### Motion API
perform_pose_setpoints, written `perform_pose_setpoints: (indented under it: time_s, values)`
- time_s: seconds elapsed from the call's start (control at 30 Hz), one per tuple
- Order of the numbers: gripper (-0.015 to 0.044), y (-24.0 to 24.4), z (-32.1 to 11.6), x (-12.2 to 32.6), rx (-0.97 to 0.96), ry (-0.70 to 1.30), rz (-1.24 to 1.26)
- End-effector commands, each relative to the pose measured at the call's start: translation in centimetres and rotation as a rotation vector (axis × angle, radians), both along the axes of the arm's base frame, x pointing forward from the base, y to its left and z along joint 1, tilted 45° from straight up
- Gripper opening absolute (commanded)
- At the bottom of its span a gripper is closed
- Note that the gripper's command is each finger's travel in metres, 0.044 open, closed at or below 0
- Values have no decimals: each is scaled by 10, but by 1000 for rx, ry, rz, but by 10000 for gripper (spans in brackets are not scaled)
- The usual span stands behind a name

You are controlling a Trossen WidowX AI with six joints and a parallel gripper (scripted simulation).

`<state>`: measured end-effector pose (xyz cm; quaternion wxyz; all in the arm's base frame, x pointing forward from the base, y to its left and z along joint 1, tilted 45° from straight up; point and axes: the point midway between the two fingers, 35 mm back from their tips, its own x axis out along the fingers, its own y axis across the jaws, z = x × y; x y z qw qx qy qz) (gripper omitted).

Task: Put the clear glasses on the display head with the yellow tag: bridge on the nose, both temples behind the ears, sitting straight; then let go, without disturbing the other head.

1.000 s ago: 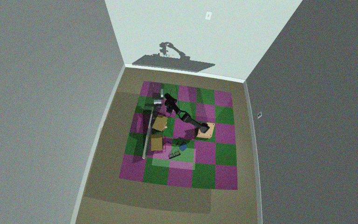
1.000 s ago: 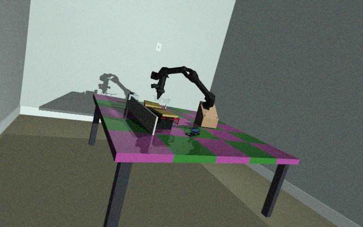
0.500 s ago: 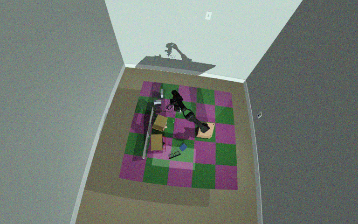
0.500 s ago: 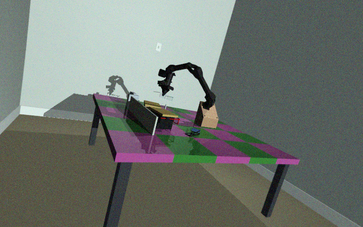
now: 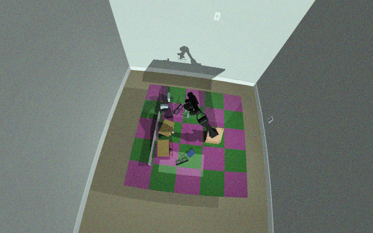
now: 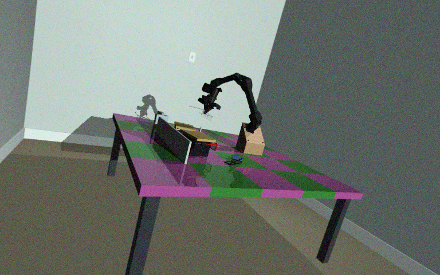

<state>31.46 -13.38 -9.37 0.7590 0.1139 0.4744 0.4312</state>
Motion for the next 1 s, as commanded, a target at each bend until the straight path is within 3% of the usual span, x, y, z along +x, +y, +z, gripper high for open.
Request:
perform_pose_setpoints:
  time_s: [0.0,0.97]
  values:
    - [0,-5,5,-14,-10,-109,32]
    - [0,-2,38,-113,-262,-852,245]
